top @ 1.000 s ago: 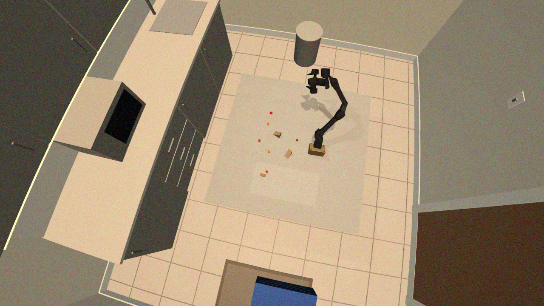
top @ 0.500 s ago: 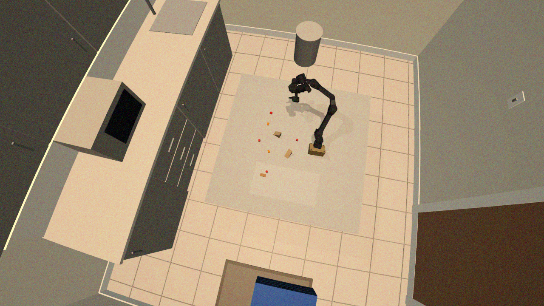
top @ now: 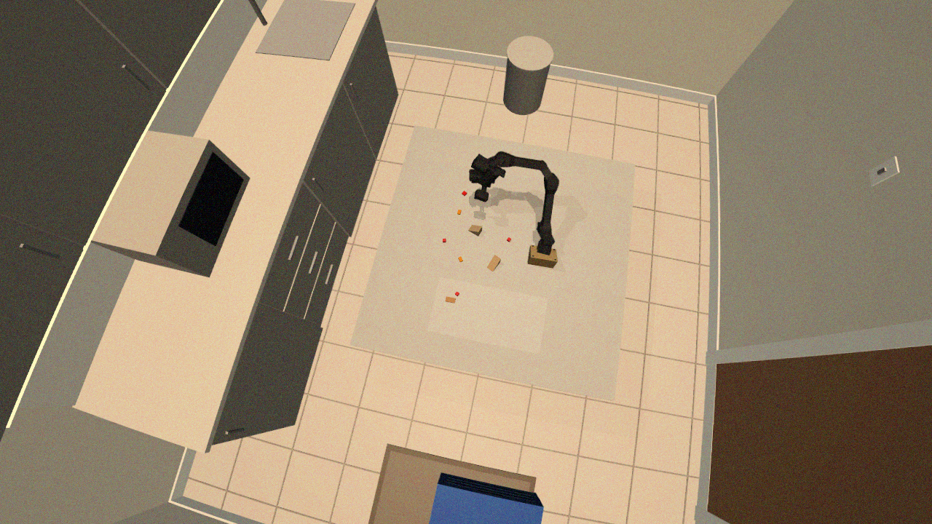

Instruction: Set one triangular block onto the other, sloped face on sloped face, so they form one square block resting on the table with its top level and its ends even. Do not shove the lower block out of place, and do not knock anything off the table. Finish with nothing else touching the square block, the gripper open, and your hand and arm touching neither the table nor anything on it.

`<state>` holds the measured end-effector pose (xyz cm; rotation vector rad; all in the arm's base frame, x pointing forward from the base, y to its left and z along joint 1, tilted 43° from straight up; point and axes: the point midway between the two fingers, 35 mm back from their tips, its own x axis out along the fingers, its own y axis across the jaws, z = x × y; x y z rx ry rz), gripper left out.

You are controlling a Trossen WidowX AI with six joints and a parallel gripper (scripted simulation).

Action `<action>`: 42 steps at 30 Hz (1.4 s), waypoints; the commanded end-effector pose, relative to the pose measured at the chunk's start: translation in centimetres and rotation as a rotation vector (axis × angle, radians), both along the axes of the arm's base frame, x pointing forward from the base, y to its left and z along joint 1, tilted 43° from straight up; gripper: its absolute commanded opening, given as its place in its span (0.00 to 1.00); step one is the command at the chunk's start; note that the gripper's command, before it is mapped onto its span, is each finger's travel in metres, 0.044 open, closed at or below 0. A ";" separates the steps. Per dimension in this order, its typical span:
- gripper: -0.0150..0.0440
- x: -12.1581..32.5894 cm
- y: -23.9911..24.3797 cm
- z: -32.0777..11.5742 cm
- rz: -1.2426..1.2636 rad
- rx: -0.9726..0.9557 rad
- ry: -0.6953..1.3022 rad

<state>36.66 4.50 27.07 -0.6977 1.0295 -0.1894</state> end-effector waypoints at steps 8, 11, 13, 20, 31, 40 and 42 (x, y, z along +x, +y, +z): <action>1.00 -0.7 3.4 -13.1 -0.450 0.016 0.072; 1.00 -1.4 3.8 -15.7 -0.550 -0.009 0.060; 1.00 -1.6 3.9 -16.2 -0.567 -0.015 0.056; 1.00 -1.6 3.9 -16.2 -0.567 -0.015 0.056; 1.00 -1.2 3.0 -17.2 -0.567 -0.014 0.057; 1.00 -0.9 2.1 -18.3 -0.566 -0.013 0.057; 1.00 -0.8 1.8 -18.5 -0.566 -0.013 0.057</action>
